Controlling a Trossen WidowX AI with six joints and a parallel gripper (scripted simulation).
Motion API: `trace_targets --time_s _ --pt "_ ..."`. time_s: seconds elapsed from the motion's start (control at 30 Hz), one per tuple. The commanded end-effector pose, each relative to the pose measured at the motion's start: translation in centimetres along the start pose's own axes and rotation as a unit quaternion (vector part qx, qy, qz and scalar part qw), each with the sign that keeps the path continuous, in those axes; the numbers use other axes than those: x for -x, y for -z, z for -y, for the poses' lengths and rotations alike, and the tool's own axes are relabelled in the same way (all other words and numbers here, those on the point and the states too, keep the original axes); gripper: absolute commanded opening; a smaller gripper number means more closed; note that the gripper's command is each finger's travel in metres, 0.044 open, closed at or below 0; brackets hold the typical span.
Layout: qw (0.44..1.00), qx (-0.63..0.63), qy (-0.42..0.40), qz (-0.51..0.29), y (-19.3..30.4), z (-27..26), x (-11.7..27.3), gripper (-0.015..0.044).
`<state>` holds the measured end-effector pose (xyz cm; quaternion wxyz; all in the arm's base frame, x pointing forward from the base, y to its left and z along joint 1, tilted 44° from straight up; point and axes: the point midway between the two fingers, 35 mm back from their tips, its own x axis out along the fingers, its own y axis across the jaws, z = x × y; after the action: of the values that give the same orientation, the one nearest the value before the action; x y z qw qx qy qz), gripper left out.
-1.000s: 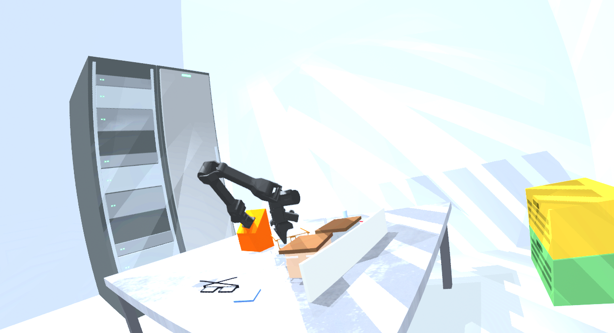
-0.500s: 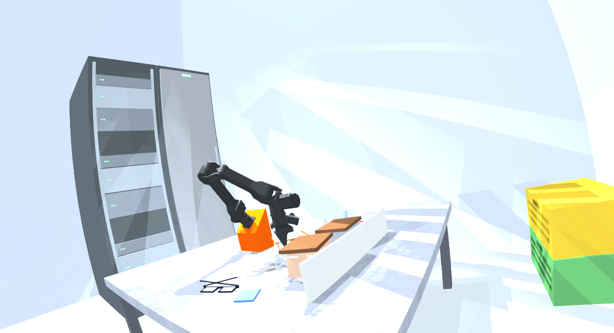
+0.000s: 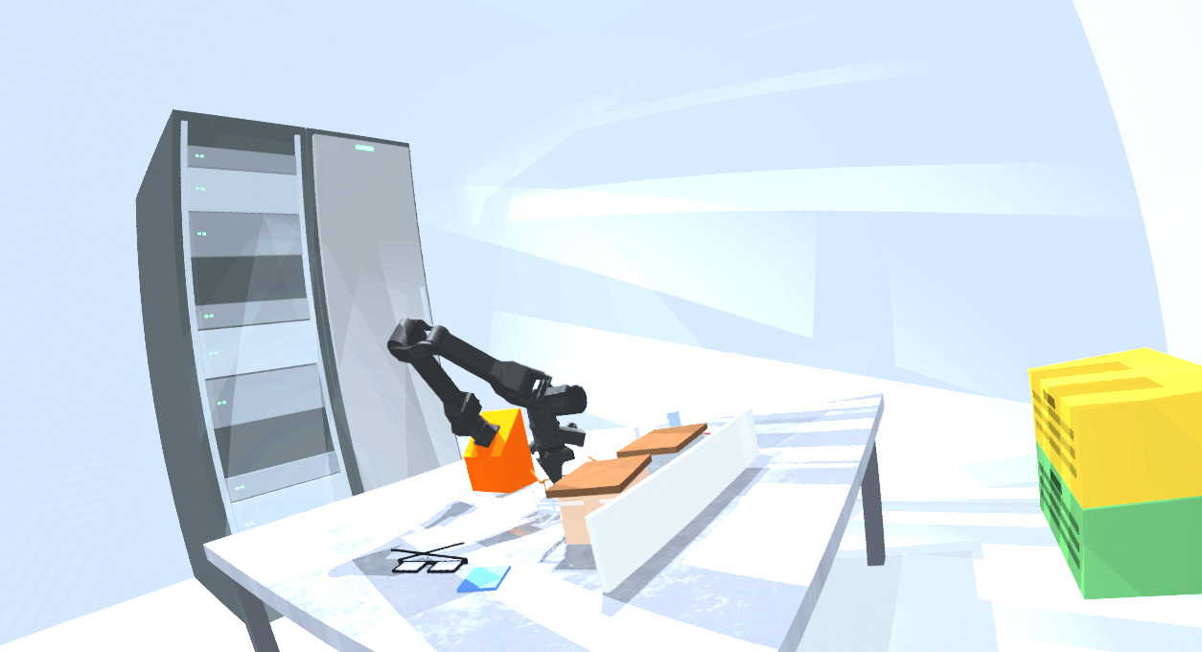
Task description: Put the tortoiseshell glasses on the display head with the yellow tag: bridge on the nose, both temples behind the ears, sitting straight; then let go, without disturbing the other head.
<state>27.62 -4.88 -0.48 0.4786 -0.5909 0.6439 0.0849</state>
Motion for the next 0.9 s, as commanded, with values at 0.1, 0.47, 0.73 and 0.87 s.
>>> trace_targets --time_s 0.1,0.47,0.73,0.87 --pt "1.0 0.005 -0.002 -0.005 0.29 -0.37 -0.66 0.0" --pt "1.0 0.001 -0.001 -0.002 0.14 -0.11 -0.45 0.0108" --pt "1.0 0.001 -0.001 -0.002 0.14 -0.27 -0.34 0.0108" --pt "1.0 0.002 -0.001 -0.002 0.16 -0.53 -0.16 0.0108"
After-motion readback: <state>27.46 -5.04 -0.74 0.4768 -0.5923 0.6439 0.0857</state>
